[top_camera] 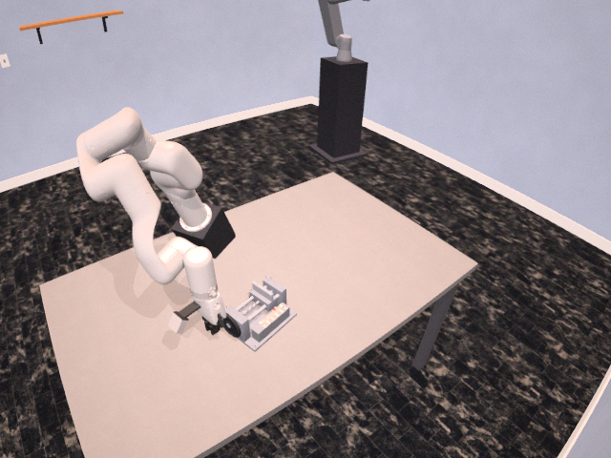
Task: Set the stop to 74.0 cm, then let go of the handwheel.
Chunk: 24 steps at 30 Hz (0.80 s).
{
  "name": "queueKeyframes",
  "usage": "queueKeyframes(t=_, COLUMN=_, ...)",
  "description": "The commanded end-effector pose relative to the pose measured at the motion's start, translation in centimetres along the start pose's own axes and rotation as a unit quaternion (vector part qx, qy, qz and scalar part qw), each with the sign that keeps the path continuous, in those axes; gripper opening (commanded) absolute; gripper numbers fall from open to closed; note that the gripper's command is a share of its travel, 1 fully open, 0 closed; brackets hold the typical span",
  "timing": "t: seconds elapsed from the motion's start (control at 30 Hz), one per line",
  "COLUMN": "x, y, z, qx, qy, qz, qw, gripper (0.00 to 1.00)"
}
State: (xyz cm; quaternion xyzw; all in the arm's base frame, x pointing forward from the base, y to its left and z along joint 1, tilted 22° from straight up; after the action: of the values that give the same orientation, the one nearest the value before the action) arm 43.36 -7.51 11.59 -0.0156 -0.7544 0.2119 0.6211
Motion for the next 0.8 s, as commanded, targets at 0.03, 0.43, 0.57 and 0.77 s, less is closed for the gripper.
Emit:
queueKeyframes(t=0.03, x=0.7, y=0.0, z=-0.2, qx=0.001, qy=-0.001, qz=0.0, qw=1.0, gripper=0.06)
queueKeyframes(t=0.43, x=2.1, y=0.1, z=-1.1, qx=0.001, qy=-0.001, qz=0.0, qw=1.0, gripper=0.06)
queueKeyframes(t=0.57, x=2.7, y=0.2, z=-2.2, qx=0.001, qy=-0.001, qz=0.0, qw=1.0, gripper=0.06)
queueKeyframes(t=0.77, x=2.8, y=0.3, z=-3.4, qx=0.001, qy=-0.001, qz=0.0, qw=1.0, gripper=0.06)
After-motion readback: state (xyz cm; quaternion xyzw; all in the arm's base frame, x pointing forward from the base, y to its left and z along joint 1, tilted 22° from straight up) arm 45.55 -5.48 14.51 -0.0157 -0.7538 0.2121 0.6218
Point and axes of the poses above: the point where the finger pads meet when closed, its own x axis back along the fingers, its own z axis across the jaws, y = z × x, the point moved 7 cm from there along x, back along the fingers, and after that the axes turned 6 degrees about -x, right-handed, at the moved point
